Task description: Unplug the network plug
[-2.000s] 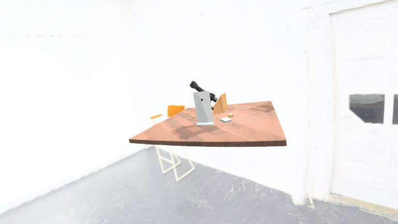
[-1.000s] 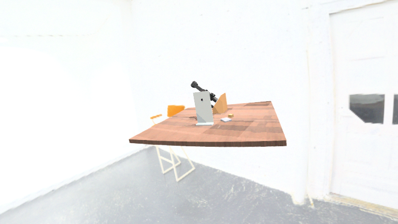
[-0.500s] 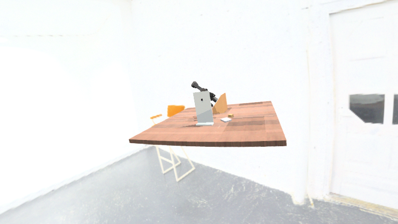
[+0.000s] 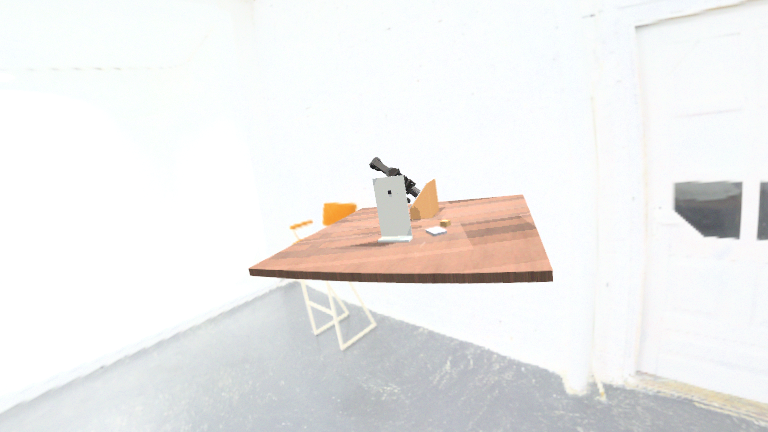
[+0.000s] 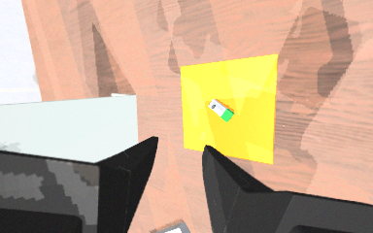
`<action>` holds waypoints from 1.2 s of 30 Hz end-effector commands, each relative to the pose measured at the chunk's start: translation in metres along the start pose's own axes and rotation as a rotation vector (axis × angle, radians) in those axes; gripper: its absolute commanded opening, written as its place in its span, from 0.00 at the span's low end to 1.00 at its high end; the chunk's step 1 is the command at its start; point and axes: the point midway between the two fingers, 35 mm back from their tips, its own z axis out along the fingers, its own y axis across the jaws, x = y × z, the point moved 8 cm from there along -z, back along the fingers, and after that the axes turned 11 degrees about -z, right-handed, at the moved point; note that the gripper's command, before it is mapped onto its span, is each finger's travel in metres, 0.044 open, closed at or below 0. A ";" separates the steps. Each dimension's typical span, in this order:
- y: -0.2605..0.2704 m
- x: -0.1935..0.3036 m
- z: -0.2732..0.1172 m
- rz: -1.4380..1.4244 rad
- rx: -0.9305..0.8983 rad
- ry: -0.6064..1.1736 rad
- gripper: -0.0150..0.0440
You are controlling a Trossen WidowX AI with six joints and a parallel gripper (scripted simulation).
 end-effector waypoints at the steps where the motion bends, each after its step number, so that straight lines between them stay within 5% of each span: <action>1: 0.004 -0.004 -0.004 0.016 -0.010 -0.008 0.52; 36: 0.048 -0.007 -0.065 0.007 0.005 0.015 0.52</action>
